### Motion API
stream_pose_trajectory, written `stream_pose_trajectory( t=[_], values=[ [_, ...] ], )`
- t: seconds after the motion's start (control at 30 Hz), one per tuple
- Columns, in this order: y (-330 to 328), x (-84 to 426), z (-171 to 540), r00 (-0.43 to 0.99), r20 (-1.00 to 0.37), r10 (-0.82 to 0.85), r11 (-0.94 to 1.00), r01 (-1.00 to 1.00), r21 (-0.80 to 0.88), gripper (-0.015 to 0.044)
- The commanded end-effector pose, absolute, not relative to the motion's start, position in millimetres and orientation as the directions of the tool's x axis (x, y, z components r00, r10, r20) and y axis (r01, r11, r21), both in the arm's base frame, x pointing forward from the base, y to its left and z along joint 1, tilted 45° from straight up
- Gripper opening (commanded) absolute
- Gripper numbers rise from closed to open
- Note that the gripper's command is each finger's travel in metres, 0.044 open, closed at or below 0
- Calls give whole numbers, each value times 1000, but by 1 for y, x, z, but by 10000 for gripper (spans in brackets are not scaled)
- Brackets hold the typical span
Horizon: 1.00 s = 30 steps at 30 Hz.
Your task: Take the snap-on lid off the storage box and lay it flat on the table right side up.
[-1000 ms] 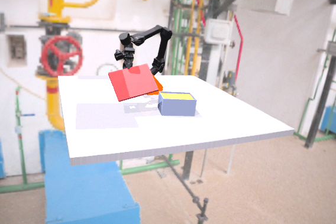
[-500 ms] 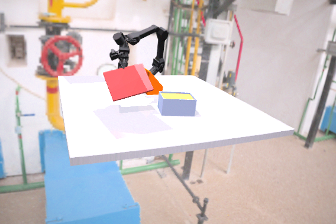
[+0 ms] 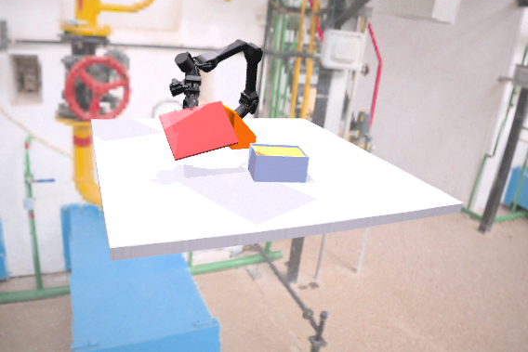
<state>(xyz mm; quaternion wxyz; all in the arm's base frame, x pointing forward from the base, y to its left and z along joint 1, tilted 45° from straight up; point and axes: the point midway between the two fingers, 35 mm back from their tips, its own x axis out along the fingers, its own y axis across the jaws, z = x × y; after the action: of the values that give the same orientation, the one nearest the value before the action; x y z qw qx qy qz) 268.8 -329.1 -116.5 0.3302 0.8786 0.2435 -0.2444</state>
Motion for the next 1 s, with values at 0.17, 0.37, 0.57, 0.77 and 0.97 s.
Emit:
stream_pose_trajectory(
  t=[0.17, 0.37, 0.57, 0.77, 0.97],
  values=[
    [-322, 271, -120, 767, -583, 267, -665, 585, 465, 0],
    [-318, 271, -123, 767, -583, 267, -665, 585, 465, 0],
    [-315, 271, -127, 767, -583, 267, -665, 585, 465, 0],
    [-312, 271, -130, 767, -583, 267, -665, 585, 465, 0],
    [-308, 271, -134, 767, -583, 267, -665, 584, 465, 0]
  ],
)
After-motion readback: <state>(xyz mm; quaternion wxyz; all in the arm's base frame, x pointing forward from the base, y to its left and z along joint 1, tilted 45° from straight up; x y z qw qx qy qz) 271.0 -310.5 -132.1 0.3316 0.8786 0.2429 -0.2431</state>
